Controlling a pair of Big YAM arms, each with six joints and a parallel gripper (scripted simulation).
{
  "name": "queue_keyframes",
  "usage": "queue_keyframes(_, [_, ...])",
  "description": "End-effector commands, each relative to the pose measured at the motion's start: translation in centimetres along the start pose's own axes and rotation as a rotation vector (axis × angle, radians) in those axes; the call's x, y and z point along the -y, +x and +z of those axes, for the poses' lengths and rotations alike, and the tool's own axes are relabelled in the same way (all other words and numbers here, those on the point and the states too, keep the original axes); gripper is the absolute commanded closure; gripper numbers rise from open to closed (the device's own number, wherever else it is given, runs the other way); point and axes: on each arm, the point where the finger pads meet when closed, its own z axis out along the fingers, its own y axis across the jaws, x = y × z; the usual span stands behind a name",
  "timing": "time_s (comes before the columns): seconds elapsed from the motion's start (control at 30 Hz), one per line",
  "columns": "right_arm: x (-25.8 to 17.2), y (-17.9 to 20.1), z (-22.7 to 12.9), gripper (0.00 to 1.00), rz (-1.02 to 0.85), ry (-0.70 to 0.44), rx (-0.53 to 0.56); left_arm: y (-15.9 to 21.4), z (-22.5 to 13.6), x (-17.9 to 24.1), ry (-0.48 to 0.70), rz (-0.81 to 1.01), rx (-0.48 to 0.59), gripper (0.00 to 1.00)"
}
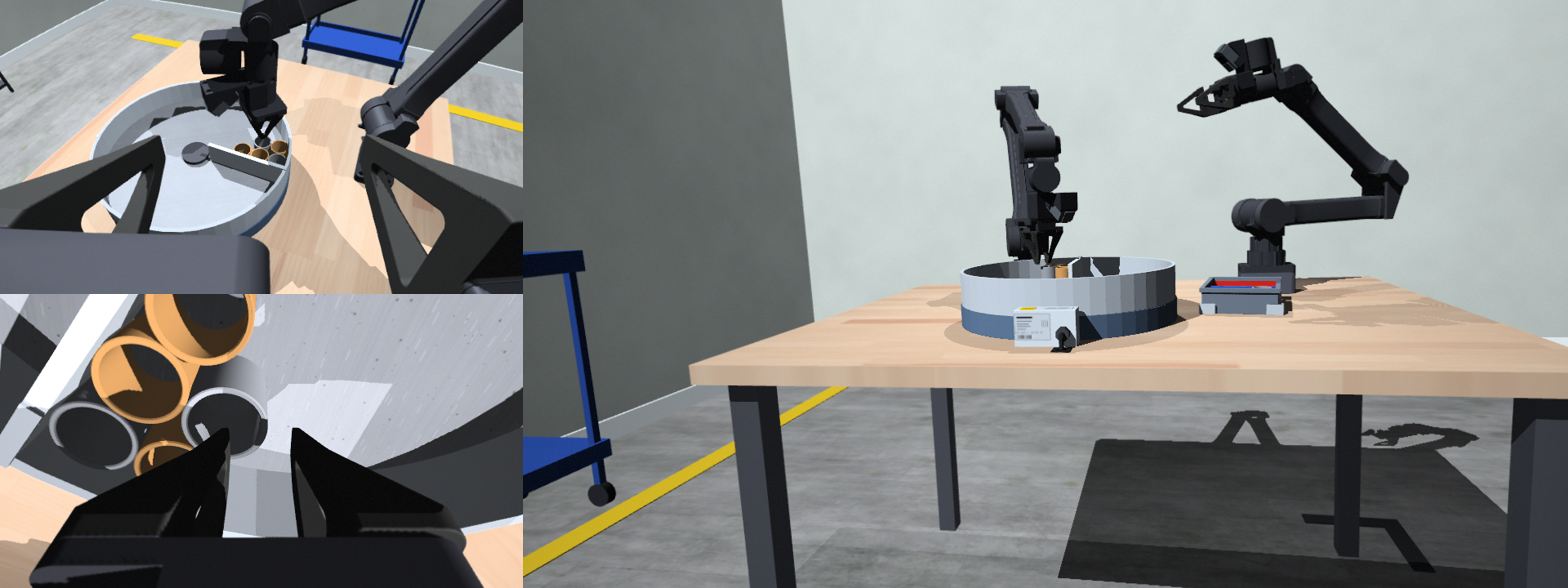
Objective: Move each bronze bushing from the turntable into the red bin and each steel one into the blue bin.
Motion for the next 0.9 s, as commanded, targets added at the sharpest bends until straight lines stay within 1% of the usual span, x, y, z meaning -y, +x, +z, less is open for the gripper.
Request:
queue_keyframes(0.0, [0.0,-0.7,0.5,0.71,0.001,0.002,0.004,-1.4,-1.0,-0.1,-0.008,0.012,0.039,0.0])
queue_keyframes(0.03, [0.2,-1.1,0.3,0.71,0.001,0.007,0.014,-1.4,-1.0,-0.1,-0.008,0.012,0.039,0.0])
queue_keyframes(0.1, [-0.2,-0.3,1.3,0.71,0.0,-0.002,-0.005,-1.4,-1.0,-0.1,-0.008,0.012,0.039,0.0])
queue_keyframes(0.17, [-0.2,-0.3,1.6,0.71,0.0,-0.002,-0.006,-1.4,-1.0,-0.1,-0.008,0.012,0.039,0.0])
queue_keyframes(0.2, [0.1,-1.0,1.2,0.71,0.0,0.005,0.011,-1.4,-1.0,-0.1,-0.008,0.012,0.039,0.0])
queue_keyframes(0.3, [0.2,-1.2,1.2,0.71,0.0,0.007,0.014,-1.4,-1.0,-0.1,-0.008,0.012,0.039,0.0])
queue_keyframes(0.4, [-0.2,-0.3,2.4,0.71,0.0,-0.002,-0.006,-1.4,-1.0,-0.1,-0.008,0.012,0.039,0.0])
queue_keyframes(0.47, [0.2,-1.1,2.0,0.71,0.0,0.006,0.012,-1.4,-1.0,-0.1,-0.008,0.012,0.039,0.0])
queue_keyframes(0.53, [0.2,-1.2,1.9,0.86,0.0,0.008,0.016,-1.4,-1.0,-0.1,-0.008,0.012,0.039,0.0])
queue_keyframes(0.8, [0.3,-0.7,1.6,0.97,-0.001,0.007,0.017,-1.4,-1.0,-0.1,-0.008,0.012,0.039,0.0])
queue_keyframes(0.87, [0.3,-0.7,1.6,0.97,-0.001,0.007,0.017,-1.4,-1.0,-0.1,-0.008,0.012,0.039,0.0])
